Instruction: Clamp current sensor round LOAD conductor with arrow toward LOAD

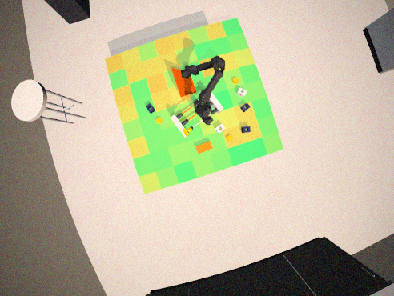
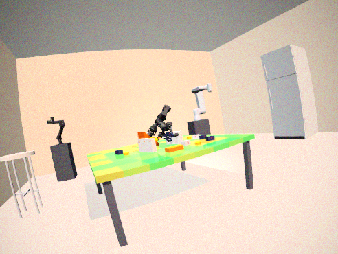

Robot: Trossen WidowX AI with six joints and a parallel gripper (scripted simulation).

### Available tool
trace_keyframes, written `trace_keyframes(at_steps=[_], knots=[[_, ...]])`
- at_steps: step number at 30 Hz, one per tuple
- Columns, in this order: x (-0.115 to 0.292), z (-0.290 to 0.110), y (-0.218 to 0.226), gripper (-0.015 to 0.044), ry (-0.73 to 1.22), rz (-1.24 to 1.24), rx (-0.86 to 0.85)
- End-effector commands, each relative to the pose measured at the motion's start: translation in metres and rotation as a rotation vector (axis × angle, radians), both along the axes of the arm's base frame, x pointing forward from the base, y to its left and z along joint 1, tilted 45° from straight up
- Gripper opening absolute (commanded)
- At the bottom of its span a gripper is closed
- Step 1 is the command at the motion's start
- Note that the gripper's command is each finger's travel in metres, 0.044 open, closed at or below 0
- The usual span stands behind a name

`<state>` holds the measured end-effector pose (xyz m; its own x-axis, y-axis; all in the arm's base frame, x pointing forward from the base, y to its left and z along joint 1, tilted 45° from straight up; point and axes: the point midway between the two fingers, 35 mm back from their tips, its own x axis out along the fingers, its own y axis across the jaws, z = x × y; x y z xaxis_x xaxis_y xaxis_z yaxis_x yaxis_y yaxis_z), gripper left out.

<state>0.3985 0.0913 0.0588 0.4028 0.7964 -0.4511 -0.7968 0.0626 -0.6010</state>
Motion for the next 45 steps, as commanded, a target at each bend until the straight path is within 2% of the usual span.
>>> trace_keyframes(at_steps=[1, 45], knots=[[0.001, 0.0, 0.01, 0.044, -0.013, 0.008, 0.004], [0.012, 0.01, 0.002, 0.044, -0.028, -0.007, 0.017]])
